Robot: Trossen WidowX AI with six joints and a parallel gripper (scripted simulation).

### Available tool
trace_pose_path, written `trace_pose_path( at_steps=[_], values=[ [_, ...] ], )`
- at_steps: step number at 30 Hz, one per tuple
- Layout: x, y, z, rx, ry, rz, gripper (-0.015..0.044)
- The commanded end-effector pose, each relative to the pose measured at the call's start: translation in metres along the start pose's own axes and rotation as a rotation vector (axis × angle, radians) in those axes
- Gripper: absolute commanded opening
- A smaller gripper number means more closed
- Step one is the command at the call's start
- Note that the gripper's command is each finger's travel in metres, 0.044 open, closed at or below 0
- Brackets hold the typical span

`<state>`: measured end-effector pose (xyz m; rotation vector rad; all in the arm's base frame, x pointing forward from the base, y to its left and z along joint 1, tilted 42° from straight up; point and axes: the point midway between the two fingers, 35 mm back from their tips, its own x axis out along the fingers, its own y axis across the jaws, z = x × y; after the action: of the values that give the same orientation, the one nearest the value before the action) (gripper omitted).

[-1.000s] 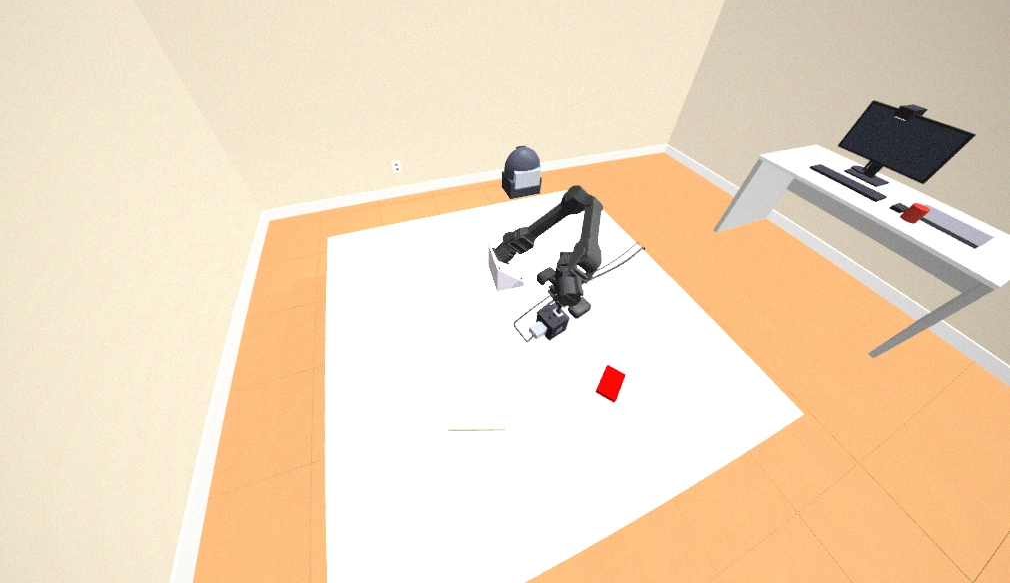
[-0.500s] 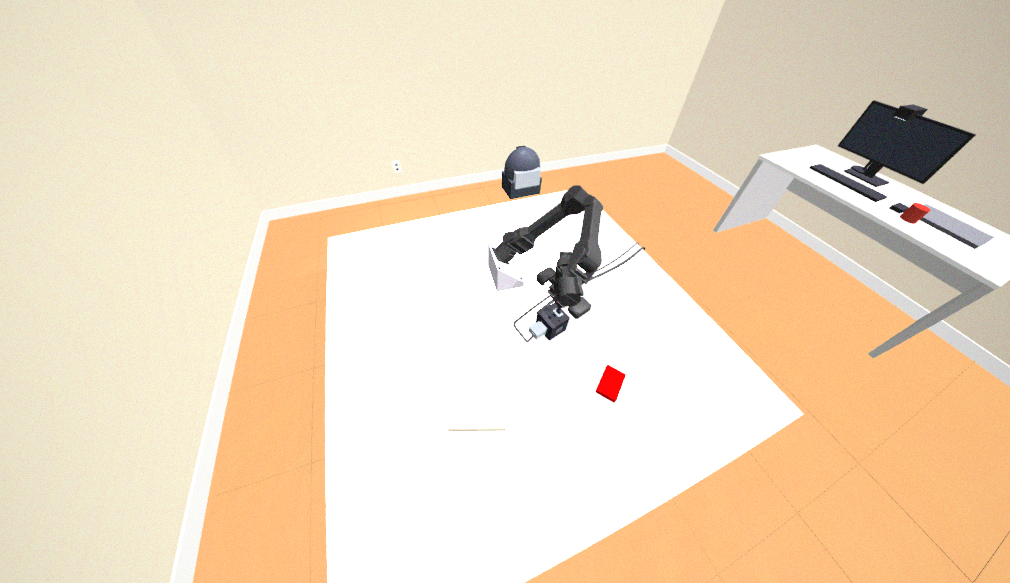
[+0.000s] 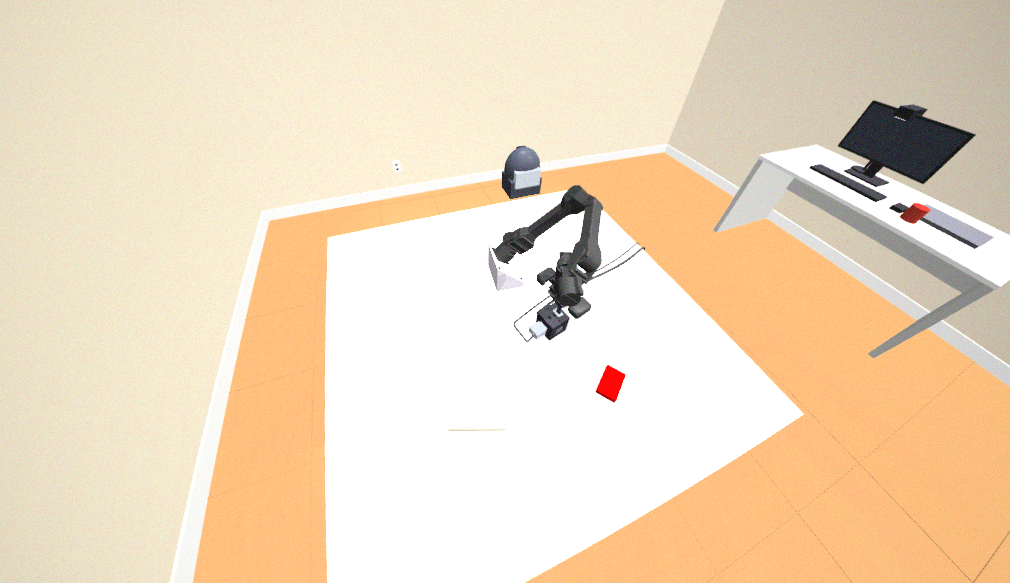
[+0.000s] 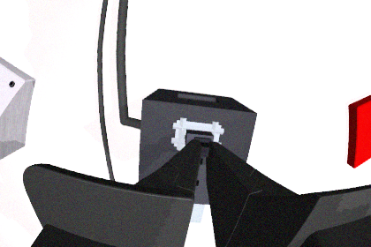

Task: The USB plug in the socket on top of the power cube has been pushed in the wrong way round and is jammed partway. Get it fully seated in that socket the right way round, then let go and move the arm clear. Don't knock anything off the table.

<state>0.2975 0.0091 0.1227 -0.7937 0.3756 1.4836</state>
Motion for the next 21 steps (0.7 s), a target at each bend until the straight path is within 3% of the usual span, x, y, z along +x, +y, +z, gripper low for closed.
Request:
trace_pose_path(
  at_steps=[1, 5, 21],
  values=[
    [0.0025, 0.0002, 0.0011, 0.000, -0.003, 0.005, 0.0000],
    [0.0000, 0.0000, 0.0000, 0.000, 0.000, 0.000, 0.0095],
    [0.0000, 0.0000, 0.0000, 0.000, 0.000, 0.000, 0.0095]
  ],
)
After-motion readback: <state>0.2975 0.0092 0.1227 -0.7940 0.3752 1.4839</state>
